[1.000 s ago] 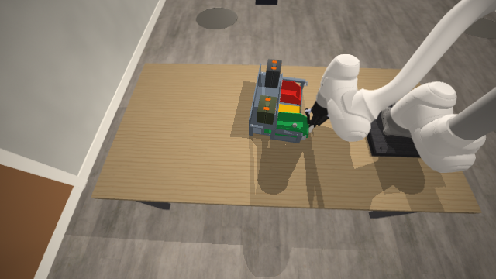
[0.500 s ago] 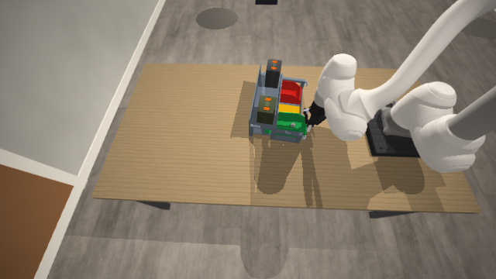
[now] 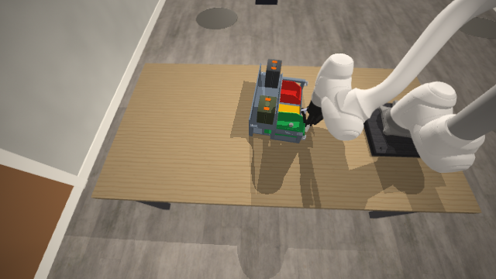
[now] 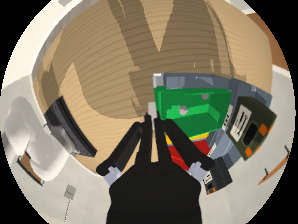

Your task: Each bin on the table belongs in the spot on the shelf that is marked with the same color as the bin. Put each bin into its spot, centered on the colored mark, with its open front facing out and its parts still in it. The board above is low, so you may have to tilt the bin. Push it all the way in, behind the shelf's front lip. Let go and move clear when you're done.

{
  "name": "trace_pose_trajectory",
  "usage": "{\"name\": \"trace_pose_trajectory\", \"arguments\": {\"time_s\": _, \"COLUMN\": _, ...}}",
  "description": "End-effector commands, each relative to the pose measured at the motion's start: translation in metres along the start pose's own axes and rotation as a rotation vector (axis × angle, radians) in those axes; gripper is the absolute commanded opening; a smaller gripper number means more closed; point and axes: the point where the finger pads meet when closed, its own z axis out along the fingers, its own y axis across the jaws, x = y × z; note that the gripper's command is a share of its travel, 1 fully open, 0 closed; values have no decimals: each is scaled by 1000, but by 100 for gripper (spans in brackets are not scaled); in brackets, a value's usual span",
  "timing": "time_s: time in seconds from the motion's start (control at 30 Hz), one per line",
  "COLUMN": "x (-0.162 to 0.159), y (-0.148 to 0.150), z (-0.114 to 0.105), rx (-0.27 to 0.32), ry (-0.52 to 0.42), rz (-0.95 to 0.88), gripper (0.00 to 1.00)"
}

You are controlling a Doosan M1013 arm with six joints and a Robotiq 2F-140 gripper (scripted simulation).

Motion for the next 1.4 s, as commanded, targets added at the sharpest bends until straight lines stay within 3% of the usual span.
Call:
{"name": "trace_pose_trajectory", "arguments": {"time_s": 0.0, "x": 0, "y": 2, "z": 0, "rx": 0, "ry": 0, "rz": 0, "gripper": 10}}
{"name": "trace_pose_trajectory", "arguments": {"time_s": 1.37, "x": 0, "y": 24, "z": 0, "rx": 0, "ry": 0, "rz": 0, "gripper": 10}}
